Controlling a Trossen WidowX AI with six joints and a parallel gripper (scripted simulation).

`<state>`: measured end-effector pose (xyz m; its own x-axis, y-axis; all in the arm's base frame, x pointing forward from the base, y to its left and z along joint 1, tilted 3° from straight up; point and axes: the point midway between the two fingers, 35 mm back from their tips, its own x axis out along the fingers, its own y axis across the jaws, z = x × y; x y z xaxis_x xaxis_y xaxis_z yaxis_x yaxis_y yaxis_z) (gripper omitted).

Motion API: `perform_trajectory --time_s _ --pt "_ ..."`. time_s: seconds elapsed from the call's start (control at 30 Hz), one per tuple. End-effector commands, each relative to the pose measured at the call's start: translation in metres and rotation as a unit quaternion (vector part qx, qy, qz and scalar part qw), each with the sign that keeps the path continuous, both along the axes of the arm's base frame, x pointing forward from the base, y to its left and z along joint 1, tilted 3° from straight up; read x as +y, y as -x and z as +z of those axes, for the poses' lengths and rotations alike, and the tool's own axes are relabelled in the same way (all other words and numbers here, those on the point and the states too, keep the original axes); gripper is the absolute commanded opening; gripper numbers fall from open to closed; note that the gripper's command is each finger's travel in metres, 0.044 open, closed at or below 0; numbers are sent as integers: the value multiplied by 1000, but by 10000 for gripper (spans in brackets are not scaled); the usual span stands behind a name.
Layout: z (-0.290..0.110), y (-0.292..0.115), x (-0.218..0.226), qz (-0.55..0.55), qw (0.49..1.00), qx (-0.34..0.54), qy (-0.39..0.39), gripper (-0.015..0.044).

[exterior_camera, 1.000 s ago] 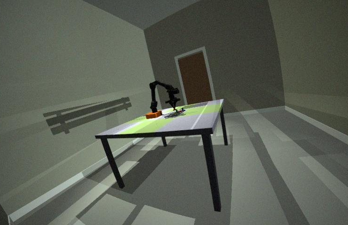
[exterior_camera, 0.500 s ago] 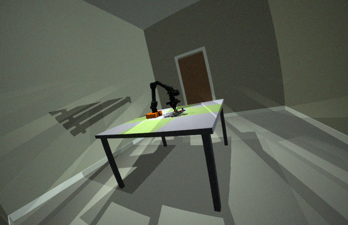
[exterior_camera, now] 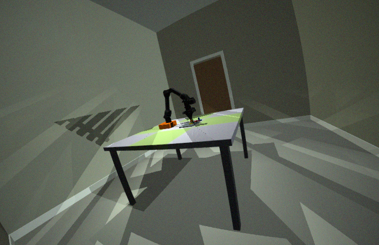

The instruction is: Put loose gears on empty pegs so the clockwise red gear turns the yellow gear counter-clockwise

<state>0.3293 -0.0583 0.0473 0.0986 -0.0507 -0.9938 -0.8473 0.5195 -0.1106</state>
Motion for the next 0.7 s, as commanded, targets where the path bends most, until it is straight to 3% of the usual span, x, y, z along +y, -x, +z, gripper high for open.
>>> perform_trajectory --time_s 0.0,0.5,0.67 --pt "-10 7 2 9 1000 21 -4 0" --pt "1 9 2 209 977 30 12 0" --pt "-3 7 2 212 977 30 12 0"
